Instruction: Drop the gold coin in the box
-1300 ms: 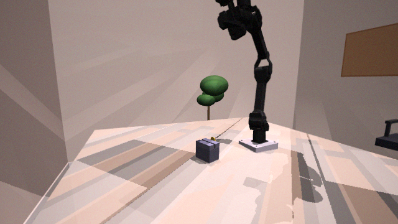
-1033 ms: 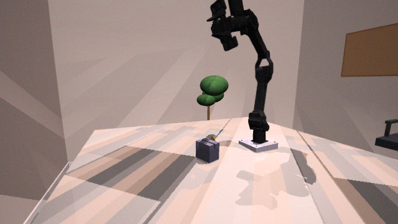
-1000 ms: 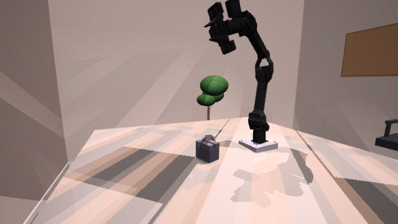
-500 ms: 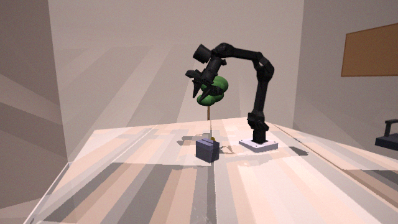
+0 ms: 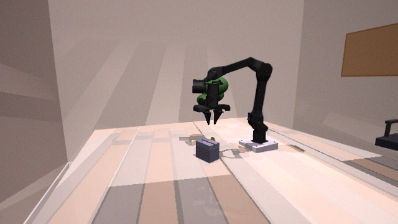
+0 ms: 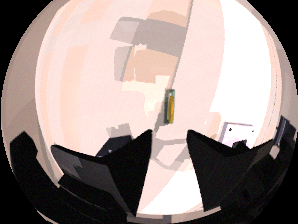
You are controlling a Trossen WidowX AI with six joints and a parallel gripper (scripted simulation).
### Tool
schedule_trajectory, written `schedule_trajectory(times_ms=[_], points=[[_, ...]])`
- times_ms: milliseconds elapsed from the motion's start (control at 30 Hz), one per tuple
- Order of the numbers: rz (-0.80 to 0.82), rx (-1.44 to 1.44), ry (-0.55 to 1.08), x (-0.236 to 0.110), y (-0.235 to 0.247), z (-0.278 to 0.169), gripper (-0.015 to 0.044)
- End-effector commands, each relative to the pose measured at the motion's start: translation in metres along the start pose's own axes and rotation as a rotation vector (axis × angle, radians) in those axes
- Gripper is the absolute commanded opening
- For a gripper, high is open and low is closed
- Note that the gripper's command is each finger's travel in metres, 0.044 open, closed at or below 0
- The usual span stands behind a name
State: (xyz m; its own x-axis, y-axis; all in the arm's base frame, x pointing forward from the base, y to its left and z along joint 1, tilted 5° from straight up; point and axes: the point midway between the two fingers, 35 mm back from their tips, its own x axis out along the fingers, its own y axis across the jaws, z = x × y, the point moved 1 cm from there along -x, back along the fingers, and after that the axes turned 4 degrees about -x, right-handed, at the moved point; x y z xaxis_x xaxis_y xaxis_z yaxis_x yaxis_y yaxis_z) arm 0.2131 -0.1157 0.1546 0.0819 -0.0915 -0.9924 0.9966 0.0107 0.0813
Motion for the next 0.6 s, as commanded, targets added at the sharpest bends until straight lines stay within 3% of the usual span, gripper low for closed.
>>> schedule_trajectory(times_ms=[0,567], points=[[-0.023,-0.003,0.008,0.027,-0.006,-0.001,0.0161],[-0.024,-0.003,0.007,0.054,-0.009,-0.002,0.0161]])
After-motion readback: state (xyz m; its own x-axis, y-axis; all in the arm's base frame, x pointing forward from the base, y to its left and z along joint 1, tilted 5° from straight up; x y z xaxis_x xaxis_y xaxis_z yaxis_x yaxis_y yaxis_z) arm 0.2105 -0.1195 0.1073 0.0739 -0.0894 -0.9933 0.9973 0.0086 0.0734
